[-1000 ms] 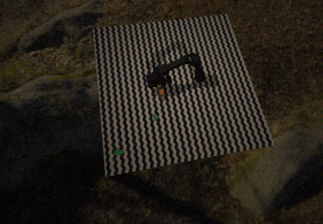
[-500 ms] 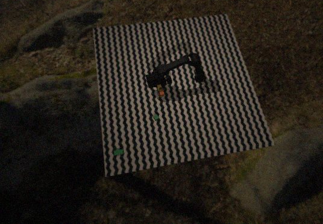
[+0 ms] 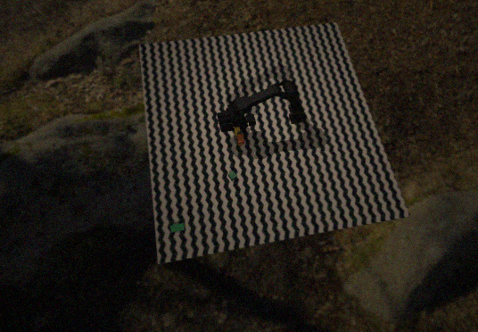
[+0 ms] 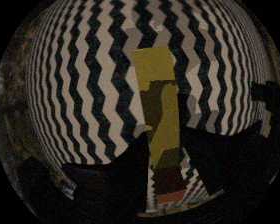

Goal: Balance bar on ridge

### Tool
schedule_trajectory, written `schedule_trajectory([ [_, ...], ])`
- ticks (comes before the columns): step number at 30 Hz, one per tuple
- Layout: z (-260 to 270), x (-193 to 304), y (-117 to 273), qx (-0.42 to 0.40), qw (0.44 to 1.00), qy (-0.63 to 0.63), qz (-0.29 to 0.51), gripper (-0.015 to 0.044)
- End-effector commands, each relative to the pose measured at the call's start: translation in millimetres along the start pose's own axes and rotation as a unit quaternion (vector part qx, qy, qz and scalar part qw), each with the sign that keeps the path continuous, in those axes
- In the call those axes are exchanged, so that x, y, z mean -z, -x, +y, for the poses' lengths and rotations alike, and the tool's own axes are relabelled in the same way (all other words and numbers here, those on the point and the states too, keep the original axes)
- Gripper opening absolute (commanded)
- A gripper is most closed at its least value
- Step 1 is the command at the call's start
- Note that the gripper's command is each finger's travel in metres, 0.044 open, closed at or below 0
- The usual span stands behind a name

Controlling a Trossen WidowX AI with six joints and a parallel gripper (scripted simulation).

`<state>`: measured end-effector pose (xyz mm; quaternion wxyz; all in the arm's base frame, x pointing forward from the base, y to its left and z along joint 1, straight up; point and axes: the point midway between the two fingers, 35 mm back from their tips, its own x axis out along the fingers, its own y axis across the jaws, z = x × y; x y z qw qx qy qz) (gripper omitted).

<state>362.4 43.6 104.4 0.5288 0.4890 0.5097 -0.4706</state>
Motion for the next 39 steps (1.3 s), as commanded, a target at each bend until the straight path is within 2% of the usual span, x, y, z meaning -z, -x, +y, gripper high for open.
schedule_trajectory([
  [1, -0.1, 0.0, -0.3, 0.0, 1.0, 0.0, 0.0, 0.0173],
  [16, -0.1, 0.0, -0.3, 0.0, 1.0, 0.0, 0.0, 0.0185],
  [25, -0.1, 0.0, -0.3, 0.0, 1.0, 0.0, 0.0, 0.0421],
  [26, -0.1, 0.0, -0.3, 0.0, 1.0, 0.0, 0.0, 0.044],
  [29, 0.3, 0.0, 1.5, 0.0, 1.0, 0.0, 0.0, 0.044],
  [39, 0.8, -0.3, 98.1, -0.003, 1.0, 0.0, 0.0, 0.044],
])
